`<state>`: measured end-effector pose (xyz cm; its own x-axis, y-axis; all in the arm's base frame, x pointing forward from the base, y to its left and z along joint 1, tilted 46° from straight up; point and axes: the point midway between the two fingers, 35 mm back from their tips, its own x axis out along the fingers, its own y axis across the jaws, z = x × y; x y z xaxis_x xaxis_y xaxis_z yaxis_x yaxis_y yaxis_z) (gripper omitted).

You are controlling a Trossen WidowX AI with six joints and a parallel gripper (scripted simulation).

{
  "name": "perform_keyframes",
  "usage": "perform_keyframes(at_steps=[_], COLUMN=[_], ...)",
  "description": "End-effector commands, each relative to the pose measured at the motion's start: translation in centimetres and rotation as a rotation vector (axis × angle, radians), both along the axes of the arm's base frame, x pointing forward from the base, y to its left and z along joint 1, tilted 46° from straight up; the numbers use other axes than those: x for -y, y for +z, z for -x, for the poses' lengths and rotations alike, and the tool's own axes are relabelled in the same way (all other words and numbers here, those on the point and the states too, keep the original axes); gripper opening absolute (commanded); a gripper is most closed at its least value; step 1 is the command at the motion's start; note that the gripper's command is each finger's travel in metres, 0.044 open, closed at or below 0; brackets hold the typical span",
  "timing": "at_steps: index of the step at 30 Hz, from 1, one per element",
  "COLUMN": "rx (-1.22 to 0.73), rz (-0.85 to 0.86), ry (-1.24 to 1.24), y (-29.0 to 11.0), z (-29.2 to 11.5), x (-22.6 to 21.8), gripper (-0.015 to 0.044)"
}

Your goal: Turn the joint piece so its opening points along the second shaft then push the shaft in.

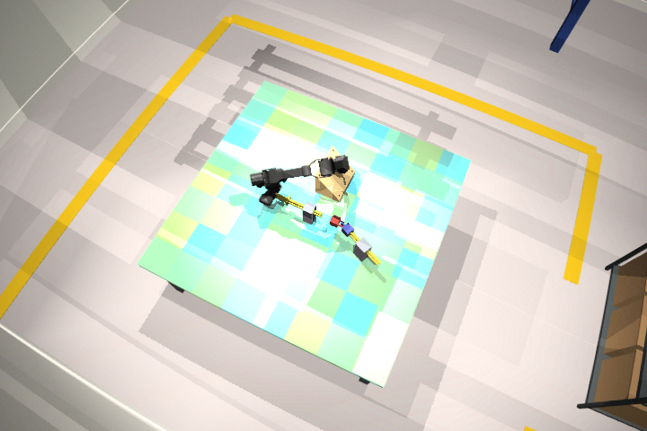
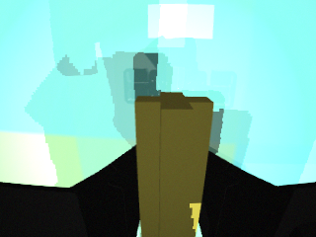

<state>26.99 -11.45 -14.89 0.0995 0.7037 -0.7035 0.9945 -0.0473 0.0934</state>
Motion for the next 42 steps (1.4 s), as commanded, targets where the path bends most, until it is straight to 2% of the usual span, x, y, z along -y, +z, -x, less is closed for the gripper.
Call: perform_keyframes(at_steps=[1, 25, 38, 42], rx=[0.000, 0.000, -0.068, -0.052], rz=[0.000, 0.000, 0.001, 0.002], ry=[0.000, 0.000, 0.066, 0.051], y=[0.00, 0.00, 0.18, 0.24], z=[0.00, 0.00, 0.04, 0.01], x=[0.00, 0.00, -0.36, -0.27], gripper=[0.0067, 0.0067, 0.0067, 0.0040])
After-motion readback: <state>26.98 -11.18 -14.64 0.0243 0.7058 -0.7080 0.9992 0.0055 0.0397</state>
